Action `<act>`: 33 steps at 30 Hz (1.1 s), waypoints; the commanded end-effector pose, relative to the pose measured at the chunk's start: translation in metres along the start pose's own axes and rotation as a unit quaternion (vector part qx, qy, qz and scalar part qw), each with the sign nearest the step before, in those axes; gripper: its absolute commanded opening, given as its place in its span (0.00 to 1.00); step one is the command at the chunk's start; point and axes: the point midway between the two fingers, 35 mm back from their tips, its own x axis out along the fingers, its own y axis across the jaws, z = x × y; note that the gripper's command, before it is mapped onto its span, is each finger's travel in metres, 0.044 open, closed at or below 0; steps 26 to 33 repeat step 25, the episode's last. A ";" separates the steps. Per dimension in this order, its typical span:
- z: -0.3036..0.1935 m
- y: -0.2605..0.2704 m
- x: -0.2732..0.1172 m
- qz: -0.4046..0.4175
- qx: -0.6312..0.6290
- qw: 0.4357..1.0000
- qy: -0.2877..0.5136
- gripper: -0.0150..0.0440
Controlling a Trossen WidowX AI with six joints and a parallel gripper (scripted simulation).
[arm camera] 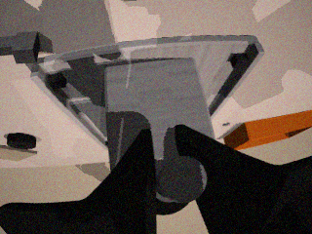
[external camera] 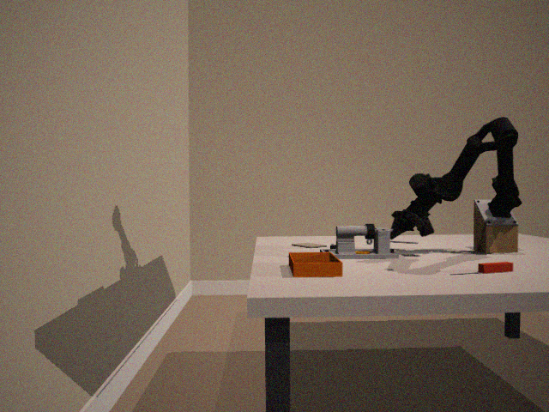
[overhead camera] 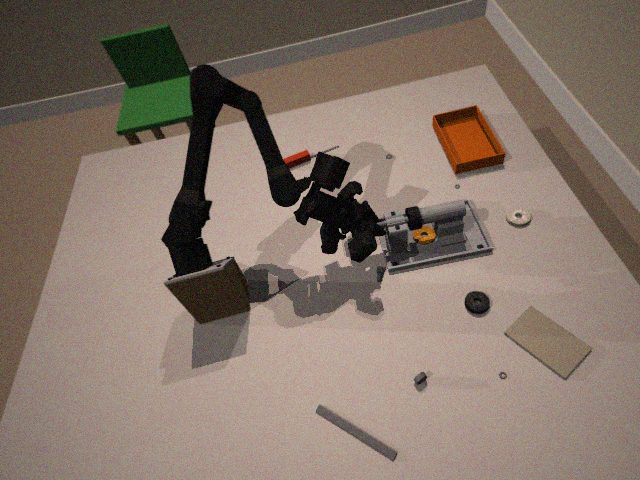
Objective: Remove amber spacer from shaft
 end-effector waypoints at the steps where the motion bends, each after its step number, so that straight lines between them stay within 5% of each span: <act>1: -0.002 -0.001 0.002 -0.001 -0.002 1.000 0.001 0.25; 12: -0.004 -0.001 0.003 -0.001 -0.002 1.000 0.001 0.25; 25: 0.000 0.000 -0.001 0.000 0.001 1.000 -0.002 0.83; 33: 0.000 0.000 -0.001 0.000 0.001 1.000 -0.002 0.83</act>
